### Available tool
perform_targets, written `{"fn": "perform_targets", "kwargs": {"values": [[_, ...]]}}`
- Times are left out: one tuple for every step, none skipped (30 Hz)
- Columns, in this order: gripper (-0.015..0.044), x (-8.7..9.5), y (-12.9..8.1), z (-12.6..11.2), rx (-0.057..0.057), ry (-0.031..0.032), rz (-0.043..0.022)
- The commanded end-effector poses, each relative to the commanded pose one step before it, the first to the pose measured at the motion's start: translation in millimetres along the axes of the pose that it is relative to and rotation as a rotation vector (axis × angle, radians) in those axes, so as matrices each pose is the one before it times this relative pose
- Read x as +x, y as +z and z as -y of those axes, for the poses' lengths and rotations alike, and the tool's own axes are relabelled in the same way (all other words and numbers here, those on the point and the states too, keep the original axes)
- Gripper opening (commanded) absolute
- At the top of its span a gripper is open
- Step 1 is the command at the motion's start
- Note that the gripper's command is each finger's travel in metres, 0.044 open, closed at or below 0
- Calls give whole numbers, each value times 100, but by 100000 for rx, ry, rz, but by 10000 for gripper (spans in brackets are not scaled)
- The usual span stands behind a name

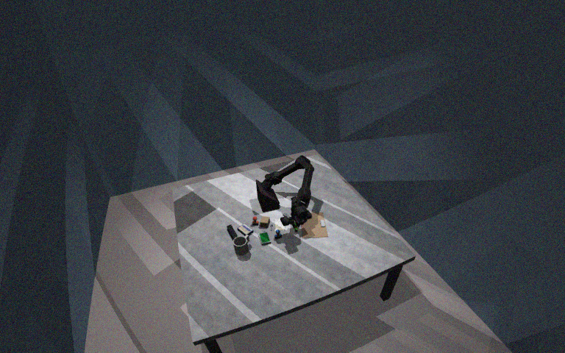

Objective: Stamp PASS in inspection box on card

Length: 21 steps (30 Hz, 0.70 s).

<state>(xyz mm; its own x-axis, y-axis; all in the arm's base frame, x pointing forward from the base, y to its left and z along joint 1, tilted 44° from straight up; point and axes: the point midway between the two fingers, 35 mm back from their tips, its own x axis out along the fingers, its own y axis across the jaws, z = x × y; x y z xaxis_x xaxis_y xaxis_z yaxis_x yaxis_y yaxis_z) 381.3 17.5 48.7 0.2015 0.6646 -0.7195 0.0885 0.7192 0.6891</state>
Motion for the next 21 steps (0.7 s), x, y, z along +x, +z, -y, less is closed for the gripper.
{"fn": "perform_targets", "kwargs": {"values": [[0,-290,124,-47,-583,-150,233],[0,-48,2,2,0,-8,-1],[0,-48,2,2,0,-8,-1],[0,-49,2,2,0,-8,-1],[0,-49,2,2,0,-8,-1],[0,-49,2,2,0,-8,-1],[0,-49,2,2,0,-8,-1],[0,-49,2,2,0,-8,-1],[0,-49,2,2,0,-8,-1],[0,-49,1,2,0,-7,-1],[0,-49,1,2,0,-7,-1],[0,-49,1,2,0,-7,-1],[0,-49,1,2,0,-7,-1],[0,-49,1,1,0,-7,-1],[0,-49,1,1,1,-7,-1],[0,-49,1,1,1,-7,-1],[0,-49,1,1,1,-7,-1],[0,-49,1,1,1,-7,-1],[0,-49,1,1,1,-7,-2],[0,-49,1,1,1,-7,-2],[0,-49,1,1,1,-6,-2]]}}
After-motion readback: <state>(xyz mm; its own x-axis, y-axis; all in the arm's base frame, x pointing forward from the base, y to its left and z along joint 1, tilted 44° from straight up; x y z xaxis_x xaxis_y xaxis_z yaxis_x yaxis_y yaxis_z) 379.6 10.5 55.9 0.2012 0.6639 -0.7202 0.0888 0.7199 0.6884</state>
